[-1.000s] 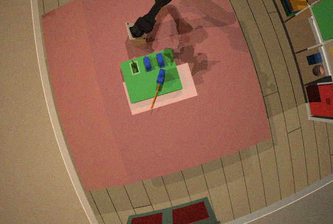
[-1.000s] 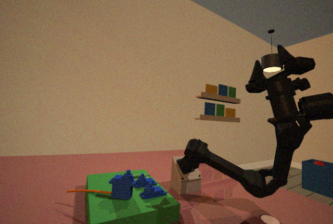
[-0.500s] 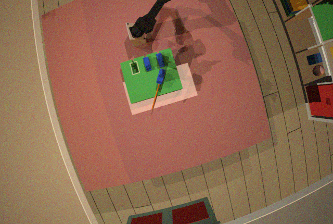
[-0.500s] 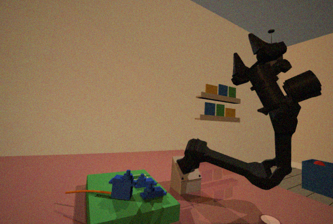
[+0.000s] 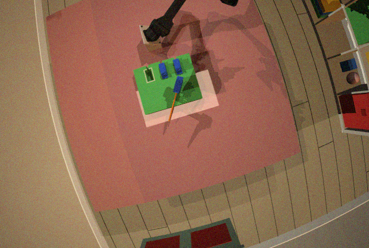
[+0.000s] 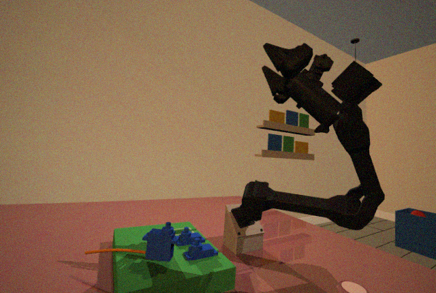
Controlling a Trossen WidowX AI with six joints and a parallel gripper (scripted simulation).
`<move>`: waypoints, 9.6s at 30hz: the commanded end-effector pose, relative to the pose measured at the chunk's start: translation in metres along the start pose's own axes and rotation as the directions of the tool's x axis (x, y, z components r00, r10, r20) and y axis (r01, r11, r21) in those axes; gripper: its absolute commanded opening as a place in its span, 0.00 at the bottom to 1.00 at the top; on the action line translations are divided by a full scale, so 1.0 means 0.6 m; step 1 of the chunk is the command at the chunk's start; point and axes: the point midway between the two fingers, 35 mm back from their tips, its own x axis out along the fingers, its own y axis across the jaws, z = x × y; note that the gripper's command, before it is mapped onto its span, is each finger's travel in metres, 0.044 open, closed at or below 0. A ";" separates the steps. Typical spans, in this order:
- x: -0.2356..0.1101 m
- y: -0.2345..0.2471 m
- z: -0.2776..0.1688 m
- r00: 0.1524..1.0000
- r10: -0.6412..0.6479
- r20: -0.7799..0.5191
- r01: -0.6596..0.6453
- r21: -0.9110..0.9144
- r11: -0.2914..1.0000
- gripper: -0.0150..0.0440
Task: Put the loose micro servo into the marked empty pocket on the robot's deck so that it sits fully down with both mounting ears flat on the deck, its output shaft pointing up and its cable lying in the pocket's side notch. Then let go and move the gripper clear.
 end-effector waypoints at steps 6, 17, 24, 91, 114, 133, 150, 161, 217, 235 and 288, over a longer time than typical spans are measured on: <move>0.060 0.011 -0.104 0.961 -0.010 -0.277 -0.030 -0.139 0.990 1.00; 0.099 0.012 -0.238 0.811 -0.054 -0.582 -0.116 -0.251 0.961 1.00; 0.106 0.007 -0.322 0.660 -0.094 -0.745 -0.187 -0.284 0.940 1.00; -0.117 -0.048 -0.729 -0.668 -0.106 -0.736 -0.181 0.023 0.983 1.00; -0.130 -0.050 -0.744 -0.668 -0.105 -0.736 -0.181 0.024 0.983 0.44; -0.099 -0.043 -0.705 -0.668 -0.106 -0.736 -0.181 0.023 0.983 0.25; -0.079 -0.098 -0.715 -0.667 -0.108 -0.737 -0.182 0.021 0.983 0.25; -0.023 -0.178 -0.754 -0.665 -0.110 -0.739 -0.184 0.019 0.983 0.25; 0.000 -0.210 -0.769 -0.664 -0.111 -0.739 0.723 -0.673 0.156 0.25; 0.000 -0.210 -0.769 -0.664 -0.111 -0.739 0.699 -0.561 -0.444 0.25; -0.102 -0.332 -0.678 -0.666 -0.115 -0.737 0.540 -0.371 -0.755 0.25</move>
